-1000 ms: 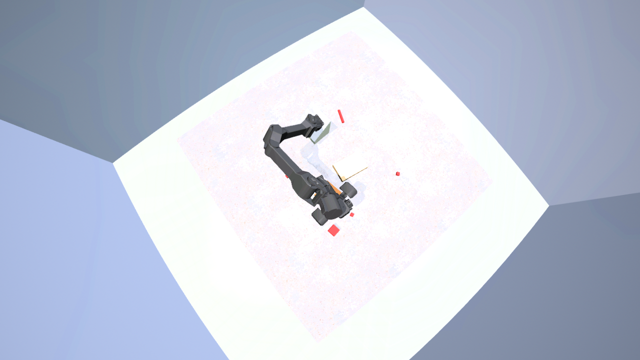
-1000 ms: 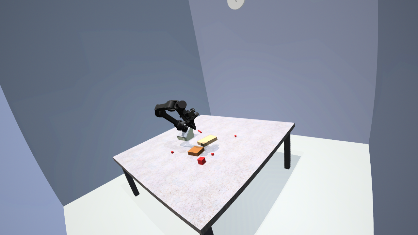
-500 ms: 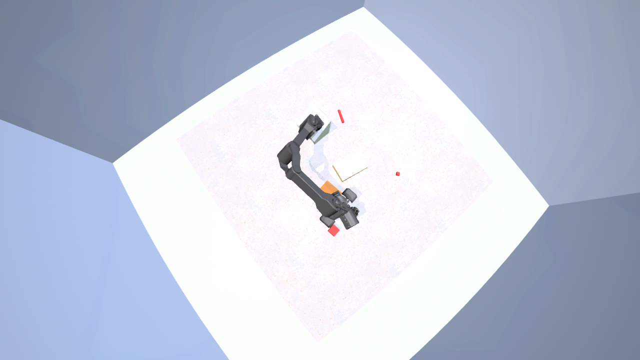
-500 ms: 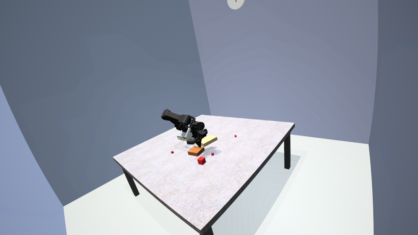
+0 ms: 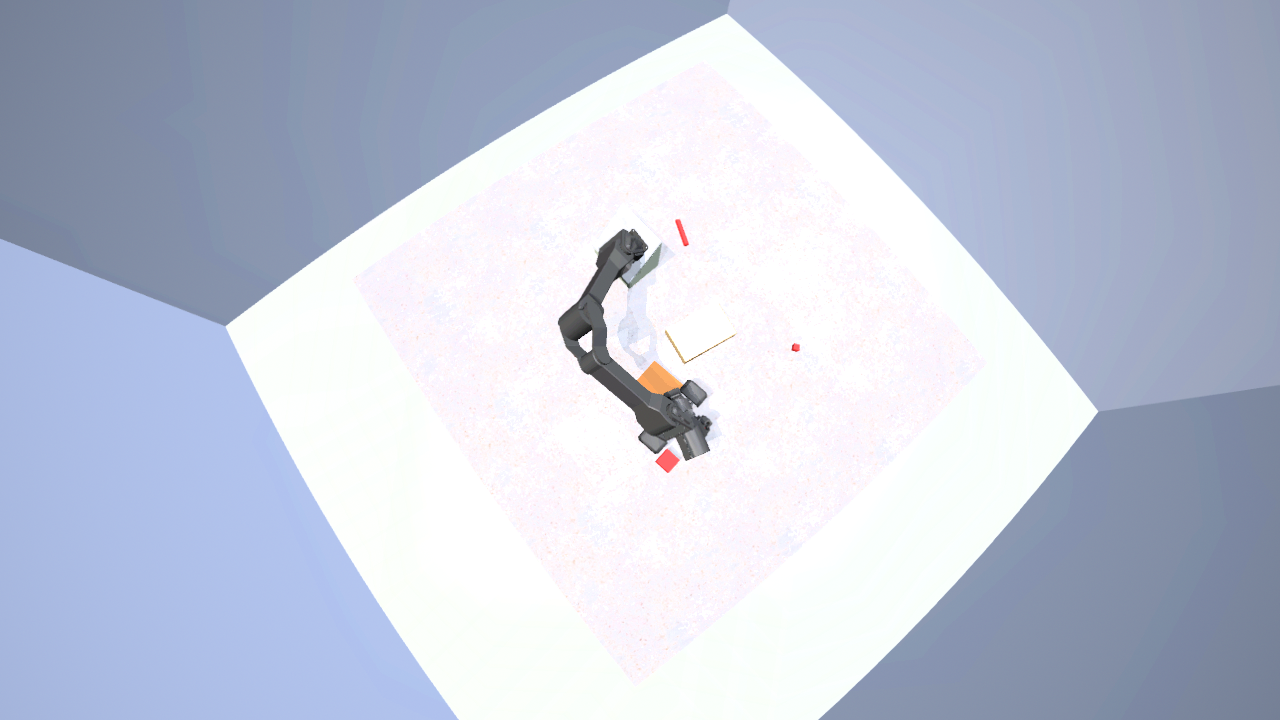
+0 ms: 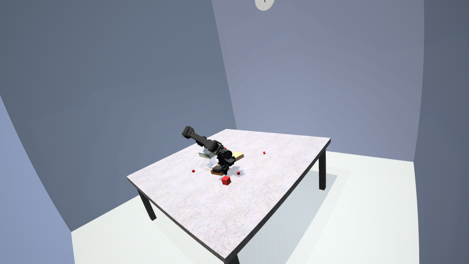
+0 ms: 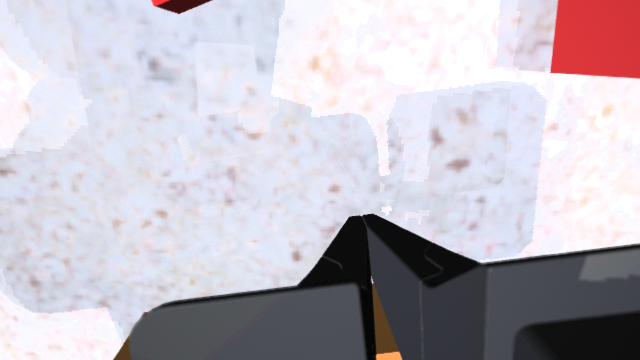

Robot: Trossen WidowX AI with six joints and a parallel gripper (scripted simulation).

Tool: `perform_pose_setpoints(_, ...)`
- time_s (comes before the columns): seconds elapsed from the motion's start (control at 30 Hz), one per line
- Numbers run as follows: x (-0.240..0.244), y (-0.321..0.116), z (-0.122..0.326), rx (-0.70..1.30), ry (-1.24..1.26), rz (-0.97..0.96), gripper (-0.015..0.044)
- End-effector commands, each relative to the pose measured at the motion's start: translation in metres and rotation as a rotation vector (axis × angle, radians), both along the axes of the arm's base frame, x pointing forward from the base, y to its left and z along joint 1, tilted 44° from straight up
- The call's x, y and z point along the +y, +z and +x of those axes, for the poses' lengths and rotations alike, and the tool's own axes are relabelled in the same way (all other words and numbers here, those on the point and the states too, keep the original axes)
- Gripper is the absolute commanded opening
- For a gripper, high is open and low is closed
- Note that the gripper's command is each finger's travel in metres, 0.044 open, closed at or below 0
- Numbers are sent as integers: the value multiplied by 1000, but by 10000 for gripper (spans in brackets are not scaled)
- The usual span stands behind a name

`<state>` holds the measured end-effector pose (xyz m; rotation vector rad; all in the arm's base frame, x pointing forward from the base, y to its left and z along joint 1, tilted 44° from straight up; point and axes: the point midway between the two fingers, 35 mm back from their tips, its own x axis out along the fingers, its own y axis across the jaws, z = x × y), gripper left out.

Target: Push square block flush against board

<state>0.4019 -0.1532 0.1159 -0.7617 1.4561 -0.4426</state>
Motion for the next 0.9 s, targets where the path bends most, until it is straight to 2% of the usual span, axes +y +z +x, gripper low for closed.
perform_pose_setpoints(0.0, 2, -1, 0, 0, 11, 3, 0)
perform_pose_setpoints(0.87, -7, 2, -32, 2, 11, 3, 0)
